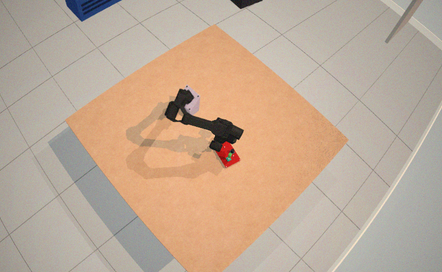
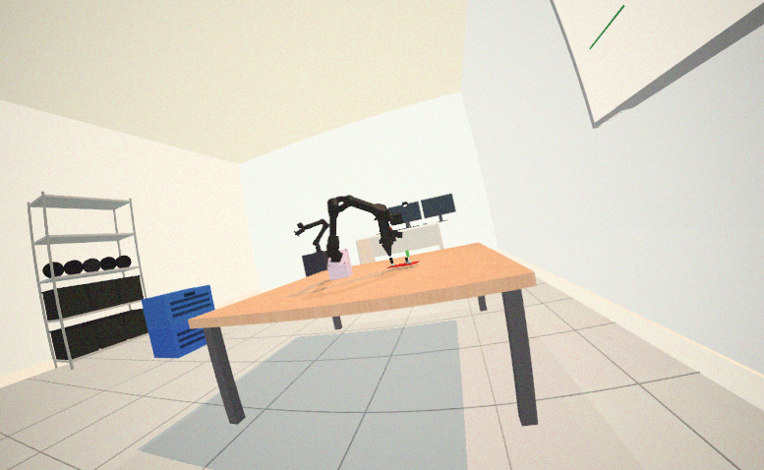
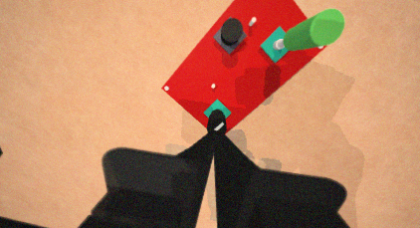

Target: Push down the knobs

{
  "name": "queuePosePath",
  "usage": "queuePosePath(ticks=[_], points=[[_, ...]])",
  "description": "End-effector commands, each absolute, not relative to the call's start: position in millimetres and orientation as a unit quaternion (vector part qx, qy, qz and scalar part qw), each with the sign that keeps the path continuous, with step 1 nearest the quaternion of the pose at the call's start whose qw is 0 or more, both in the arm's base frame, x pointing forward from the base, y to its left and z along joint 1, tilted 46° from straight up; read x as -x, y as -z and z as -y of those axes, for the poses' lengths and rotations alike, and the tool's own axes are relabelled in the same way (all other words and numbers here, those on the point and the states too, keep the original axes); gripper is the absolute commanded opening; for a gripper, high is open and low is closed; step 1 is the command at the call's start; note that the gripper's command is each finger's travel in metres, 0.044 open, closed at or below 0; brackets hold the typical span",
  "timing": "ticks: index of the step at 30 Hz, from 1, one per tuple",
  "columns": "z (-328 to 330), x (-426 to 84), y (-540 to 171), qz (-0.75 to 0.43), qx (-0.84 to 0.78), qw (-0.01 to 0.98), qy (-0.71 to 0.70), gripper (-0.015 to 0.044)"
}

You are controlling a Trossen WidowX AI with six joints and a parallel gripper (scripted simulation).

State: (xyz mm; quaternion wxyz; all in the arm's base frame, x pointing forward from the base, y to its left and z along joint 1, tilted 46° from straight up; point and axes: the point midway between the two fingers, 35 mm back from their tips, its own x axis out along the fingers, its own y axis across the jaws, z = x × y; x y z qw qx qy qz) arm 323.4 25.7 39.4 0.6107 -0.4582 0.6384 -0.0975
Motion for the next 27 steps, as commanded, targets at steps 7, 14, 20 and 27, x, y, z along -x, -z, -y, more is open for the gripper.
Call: queuePosePath(ticks=[7,14,20,27], points=[[-26.8,-323.3,-40.4,-0.638,0.458,0.611,0.097,0.0157],[-54.6,-330.3,-46.1,-0.622,0.444,0.64,0.078,0.0079],[-59.0,-340.9,-52.4,-0.628,0.499,0.597,0.025,0.0],[-63.3,-354.4,-60.5,-0.629,0.567,0.53,-0.047,0.0]])
